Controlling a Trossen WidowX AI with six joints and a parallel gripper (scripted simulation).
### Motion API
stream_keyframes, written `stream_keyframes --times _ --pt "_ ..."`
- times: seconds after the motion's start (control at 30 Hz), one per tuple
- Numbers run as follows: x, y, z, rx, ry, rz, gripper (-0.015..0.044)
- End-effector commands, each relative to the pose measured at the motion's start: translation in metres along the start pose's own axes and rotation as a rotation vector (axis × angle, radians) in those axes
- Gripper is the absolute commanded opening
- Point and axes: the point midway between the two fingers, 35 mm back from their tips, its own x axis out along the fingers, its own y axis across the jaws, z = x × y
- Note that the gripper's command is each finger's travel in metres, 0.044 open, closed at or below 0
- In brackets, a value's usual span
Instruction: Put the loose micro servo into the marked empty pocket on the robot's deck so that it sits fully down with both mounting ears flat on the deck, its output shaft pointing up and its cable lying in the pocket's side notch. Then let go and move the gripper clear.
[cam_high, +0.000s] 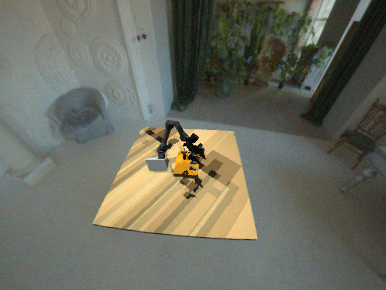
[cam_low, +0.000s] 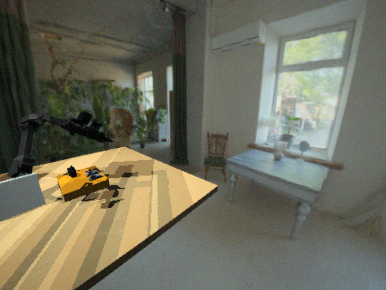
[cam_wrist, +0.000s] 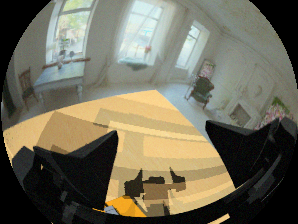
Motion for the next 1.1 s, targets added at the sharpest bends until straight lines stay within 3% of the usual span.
stream_keyframes --times 0.0,1.07 --pt "-0.004 0.015 -0.014 -0.132 0.066 0.041 0.044" --pt "-0.076 0.097 -0.113 -1.059 0.381 0.535 0.044"
